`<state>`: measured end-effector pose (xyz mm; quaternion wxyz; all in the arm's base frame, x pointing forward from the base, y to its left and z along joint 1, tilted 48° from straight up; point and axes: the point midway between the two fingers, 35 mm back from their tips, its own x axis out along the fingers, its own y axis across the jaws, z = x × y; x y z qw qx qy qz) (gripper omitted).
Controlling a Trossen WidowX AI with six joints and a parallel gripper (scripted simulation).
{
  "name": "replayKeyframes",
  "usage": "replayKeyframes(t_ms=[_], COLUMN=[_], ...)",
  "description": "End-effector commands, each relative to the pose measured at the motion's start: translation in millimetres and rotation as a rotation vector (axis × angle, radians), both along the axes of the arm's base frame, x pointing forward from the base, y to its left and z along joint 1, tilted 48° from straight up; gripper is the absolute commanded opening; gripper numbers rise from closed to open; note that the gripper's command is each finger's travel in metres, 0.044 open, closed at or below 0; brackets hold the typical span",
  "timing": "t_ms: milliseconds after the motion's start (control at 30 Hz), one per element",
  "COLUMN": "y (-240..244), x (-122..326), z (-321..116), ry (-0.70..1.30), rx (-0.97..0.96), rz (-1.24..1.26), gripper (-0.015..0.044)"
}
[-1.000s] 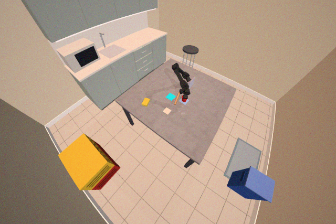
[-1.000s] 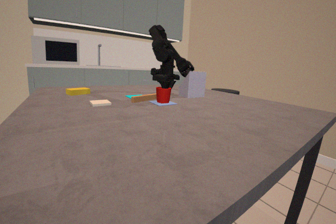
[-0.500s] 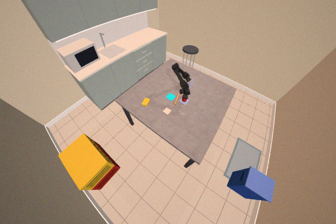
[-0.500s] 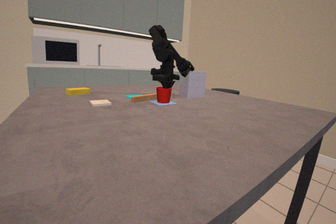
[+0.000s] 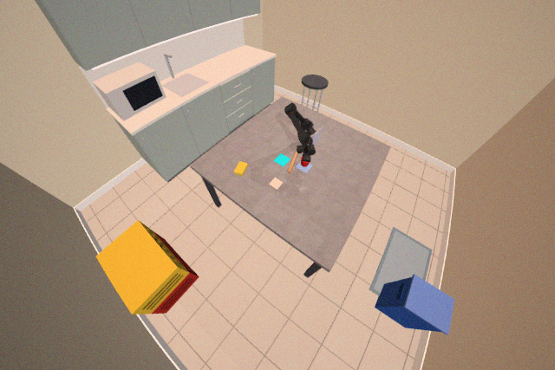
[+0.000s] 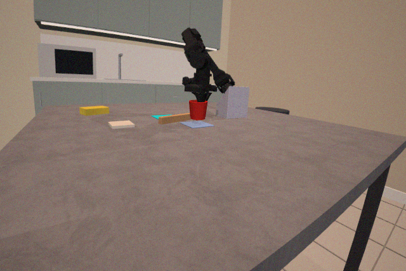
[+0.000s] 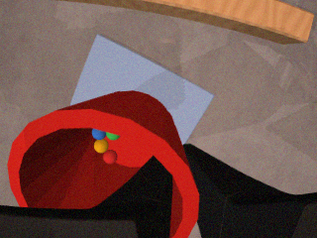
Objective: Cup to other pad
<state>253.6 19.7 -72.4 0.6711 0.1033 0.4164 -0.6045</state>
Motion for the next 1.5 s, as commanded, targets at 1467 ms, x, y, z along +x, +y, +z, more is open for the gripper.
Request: replayKeyframes(t_ms=[1467], y=[-8], x=[17], z=[52], ry=[-0.002], rx=[-0.001], rz=[-0.002], gripper=[0.0000])
